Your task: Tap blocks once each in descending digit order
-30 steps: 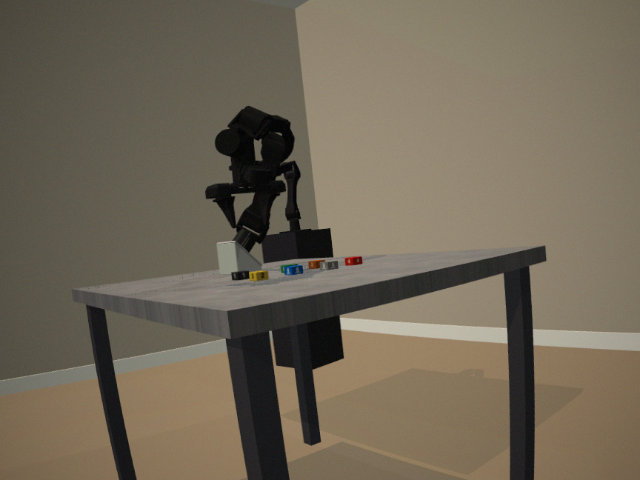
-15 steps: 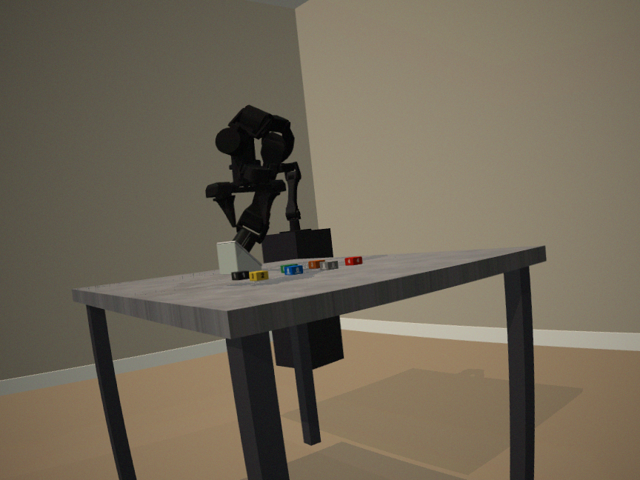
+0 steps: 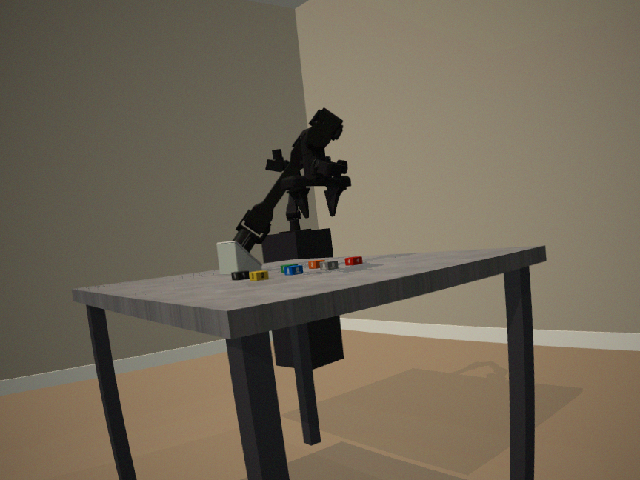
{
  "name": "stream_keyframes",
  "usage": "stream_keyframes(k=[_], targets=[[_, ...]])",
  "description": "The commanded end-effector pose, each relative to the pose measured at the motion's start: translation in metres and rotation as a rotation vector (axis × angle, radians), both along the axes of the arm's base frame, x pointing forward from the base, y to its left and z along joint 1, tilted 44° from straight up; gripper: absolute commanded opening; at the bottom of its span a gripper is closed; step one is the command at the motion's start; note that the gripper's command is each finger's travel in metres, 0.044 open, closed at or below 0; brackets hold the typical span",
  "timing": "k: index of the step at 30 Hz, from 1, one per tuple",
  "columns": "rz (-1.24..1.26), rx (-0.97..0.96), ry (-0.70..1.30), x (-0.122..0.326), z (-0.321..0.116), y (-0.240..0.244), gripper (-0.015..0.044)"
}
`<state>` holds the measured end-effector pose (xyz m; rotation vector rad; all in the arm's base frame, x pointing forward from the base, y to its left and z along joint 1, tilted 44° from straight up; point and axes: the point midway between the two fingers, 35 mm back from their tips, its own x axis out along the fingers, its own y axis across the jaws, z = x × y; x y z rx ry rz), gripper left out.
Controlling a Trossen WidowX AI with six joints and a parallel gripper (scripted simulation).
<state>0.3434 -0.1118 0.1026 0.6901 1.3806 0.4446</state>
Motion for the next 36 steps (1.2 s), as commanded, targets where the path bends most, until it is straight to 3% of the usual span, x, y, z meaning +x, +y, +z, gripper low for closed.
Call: stream_keyframes(k=[1, 4, 12, 19, 36], targets=[[-0.02, 0.019, 0.024, -0.005, 0.007, 0.014, 0.04], [-0.02, 0.019, 0.024, -0.005, 0.007, 0.014, 0.04], [-0.02, 0.022, 0.022, 0.007, -0.049, 0.067, 0.019], [-0.019, 0.022, 0.021, 0.007, -0.051, 0.069, 0.002], [-0.02, 0.022, 0.021, 0.009, -0.057, 0.074, 0.002]])
